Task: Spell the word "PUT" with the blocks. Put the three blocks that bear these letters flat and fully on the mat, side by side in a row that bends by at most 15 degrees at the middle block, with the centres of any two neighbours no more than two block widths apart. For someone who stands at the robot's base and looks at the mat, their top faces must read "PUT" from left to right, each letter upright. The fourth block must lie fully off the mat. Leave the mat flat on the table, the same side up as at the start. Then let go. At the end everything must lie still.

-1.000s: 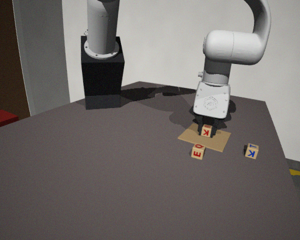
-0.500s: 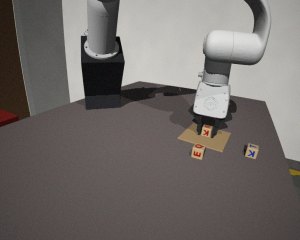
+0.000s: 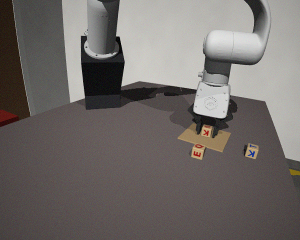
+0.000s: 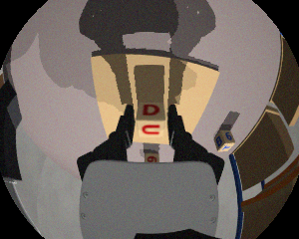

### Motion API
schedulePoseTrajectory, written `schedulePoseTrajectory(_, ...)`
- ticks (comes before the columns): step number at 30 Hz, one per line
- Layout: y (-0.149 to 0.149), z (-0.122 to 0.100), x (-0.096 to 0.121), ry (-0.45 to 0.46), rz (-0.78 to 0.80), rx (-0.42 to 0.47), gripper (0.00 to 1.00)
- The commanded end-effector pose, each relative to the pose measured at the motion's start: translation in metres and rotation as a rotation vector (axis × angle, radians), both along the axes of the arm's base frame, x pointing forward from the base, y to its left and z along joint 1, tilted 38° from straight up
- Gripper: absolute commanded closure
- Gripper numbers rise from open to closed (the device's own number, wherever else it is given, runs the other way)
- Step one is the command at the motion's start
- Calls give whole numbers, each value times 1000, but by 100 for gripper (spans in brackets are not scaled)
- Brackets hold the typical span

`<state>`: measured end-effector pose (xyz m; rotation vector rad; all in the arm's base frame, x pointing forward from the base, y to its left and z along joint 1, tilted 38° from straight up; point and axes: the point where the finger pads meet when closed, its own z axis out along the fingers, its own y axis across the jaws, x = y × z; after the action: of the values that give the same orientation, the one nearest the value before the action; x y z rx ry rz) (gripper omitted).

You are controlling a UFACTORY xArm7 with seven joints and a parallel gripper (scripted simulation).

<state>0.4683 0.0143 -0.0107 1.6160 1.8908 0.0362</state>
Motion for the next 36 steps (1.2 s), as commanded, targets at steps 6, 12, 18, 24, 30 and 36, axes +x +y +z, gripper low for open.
schedulePoseTrajectory(6, 7, 12, -7, -1, 2, 1, 53)
schedulePoseTrajectory(12, 19, 38, -23, -1, 2, 1, 53)
schedulePoseTrajectory(18, 26, 54, -32, -1, 2, 1, 53)
schedulePoseTrajectory(24, 33, 69, -41, -1, 2, 1, 53)
schedulePoseTrajectory(30, 35, 72, -43, -1, 2, 2, 53)
schedulePoseTrajectory(36, 35, 72, -43, -1, 2, 2, 0)
